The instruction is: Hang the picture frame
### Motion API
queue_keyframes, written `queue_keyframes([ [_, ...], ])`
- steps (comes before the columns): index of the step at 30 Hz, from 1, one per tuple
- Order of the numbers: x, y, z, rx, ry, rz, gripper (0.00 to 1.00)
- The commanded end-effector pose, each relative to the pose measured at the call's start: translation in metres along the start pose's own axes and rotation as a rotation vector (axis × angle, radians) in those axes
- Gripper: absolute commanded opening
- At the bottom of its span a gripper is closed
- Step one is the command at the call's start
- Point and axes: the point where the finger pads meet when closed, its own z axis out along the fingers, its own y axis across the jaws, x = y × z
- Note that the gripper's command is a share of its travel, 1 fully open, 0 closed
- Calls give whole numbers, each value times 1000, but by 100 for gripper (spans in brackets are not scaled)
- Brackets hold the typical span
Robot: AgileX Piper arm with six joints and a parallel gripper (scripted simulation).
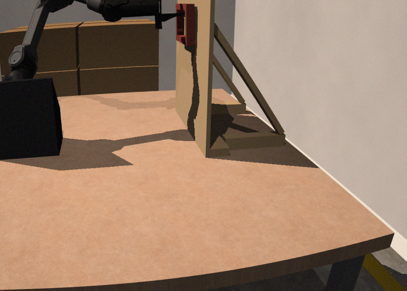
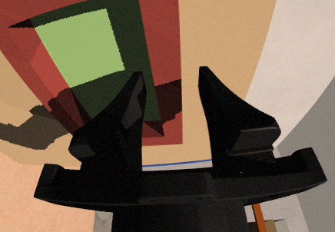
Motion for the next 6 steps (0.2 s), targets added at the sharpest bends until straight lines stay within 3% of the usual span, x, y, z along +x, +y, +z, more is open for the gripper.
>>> queue_keyframes([
  [1, -1, -2, -2, 3, -2, -3, 63],
  [6, -1, -2, -7, 3, -2, -3, 63],
])
